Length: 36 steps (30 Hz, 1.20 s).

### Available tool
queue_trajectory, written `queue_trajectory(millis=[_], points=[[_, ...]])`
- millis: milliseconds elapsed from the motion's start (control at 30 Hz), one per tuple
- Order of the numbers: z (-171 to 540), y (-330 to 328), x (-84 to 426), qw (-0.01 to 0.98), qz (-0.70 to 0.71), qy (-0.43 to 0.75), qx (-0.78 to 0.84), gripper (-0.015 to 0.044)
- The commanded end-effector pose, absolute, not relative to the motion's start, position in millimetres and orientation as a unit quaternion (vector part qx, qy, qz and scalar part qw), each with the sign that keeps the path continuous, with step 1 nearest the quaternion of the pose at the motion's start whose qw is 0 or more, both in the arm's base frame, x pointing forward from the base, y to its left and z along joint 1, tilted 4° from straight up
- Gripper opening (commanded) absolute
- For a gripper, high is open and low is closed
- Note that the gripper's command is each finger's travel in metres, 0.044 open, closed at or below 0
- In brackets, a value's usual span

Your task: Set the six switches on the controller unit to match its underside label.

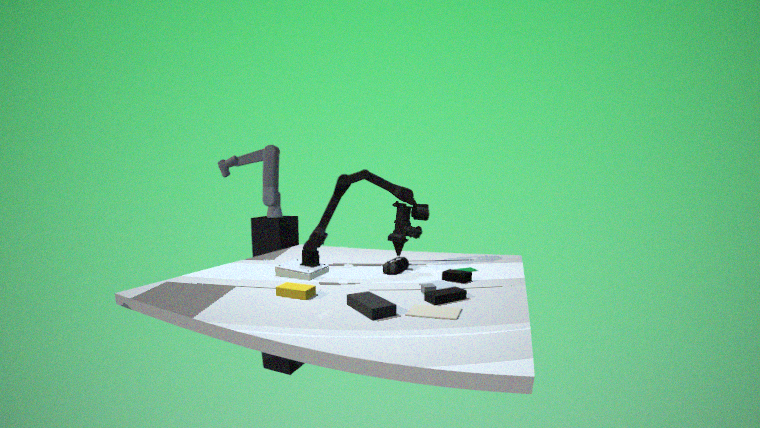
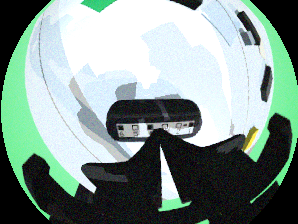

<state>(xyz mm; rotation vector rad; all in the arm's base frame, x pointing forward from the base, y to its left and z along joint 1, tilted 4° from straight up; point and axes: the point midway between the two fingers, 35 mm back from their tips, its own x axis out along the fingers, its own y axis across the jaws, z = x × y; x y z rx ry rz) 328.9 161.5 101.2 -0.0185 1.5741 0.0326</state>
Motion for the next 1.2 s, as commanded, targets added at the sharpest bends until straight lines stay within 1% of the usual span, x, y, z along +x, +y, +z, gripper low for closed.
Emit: queue_trajectory(millis=[0, 333, 667, 1167], points=[[111.1, 164.4, 336.3, 0.667, 0.225, 0.680, -0.204, 0.0000], [116.0, 164.5, 340.3, 0.565, 0.425, 0.592, -0.386, 0.0000], [120.6, 164.3, 343.8, 0.417, 0.592, 0.446, -0.526, 0.0000], [126.3, 163.8, 347.6, 0.192, 0.729, 0.201, -0.625, 0.0000]])
